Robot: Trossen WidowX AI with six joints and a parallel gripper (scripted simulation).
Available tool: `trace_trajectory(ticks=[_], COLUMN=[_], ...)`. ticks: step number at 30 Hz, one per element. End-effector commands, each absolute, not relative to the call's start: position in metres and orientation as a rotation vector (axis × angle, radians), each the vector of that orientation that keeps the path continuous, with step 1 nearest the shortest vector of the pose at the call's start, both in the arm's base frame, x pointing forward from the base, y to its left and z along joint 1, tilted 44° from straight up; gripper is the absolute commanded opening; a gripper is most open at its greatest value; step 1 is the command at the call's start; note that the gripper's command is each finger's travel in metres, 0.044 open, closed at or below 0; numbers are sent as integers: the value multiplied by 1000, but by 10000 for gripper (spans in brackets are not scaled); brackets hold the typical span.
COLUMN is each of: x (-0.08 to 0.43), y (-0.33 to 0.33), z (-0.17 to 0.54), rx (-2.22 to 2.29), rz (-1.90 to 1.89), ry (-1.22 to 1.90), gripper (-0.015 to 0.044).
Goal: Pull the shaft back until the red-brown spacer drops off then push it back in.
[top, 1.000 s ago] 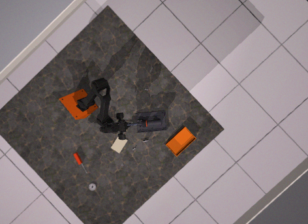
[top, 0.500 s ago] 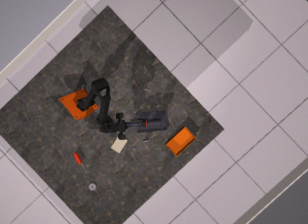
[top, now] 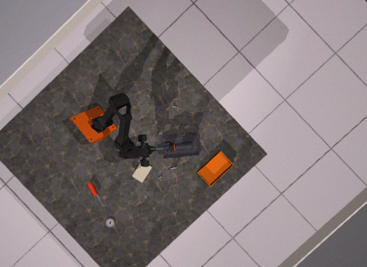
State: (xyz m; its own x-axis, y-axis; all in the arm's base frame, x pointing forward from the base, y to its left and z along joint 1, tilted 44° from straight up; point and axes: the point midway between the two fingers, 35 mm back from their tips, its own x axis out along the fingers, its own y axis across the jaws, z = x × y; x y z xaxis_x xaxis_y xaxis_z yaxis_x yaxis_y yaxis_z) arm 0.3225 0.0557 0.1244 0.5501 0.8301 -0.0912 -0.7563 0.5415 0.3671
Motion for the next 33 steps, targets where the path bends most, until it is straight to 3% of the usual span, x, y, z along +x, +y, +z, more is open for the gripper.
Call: trace_trajectory(ticks=[1, 33], x=[322, 323], y=[55, 56], z=[124, 125], rx=[299, 299], rz=[959, 959], ry=[266, 266], gripper=[0, 0])
